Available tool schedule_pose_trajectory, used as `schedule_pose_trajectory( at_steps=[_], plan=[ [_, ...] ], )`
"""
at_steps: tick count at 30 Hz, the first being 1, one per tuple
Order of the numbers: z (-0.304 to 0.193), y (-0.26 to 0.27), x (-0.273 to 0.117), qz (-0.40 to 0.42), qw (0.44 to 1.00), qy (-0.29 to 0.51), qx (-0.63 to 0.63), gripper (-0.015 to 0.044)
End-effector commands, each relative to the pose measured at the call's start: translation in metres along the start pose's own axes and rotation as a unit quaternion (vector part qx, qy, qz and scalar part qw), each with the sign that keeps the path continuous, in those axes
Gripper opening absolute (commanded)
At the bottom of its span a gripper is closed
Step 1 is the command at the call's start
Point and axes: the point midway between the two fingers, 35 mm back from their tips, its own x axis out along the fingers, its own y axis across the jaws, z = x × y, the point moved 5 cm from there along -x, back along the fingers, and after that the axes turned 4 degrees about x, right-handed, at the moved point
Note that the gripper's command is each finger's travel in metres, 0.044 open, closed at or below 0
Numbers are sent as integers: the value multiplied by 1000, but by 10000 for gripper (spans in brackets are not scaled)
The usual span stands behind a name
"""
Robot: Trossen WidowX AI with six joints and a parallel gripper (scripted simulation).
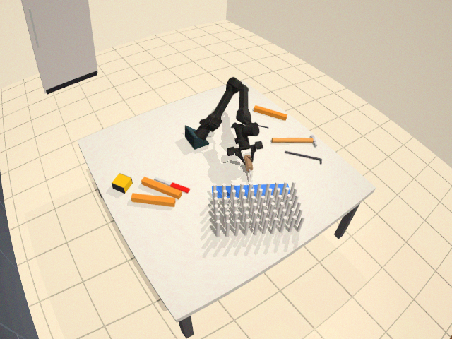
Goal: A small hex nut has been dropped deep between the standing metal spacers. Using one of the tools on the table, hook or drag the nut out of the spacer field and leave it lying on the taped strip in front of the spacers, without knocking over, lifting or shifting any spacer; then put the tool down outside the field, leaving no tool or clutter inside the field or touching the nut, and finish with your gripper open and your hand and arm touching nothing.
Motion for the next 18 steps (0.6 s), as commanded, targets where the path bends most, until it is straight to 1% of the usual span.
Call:
schedule_pose_trajectory(
  at_steps=[1, 18],
  plan=[
    [-3, -2, 0, -3, 1000, 2, -5, 0],
    [-11, -3, 4, -3, 1000, 2, -5, 0]
  ],
)
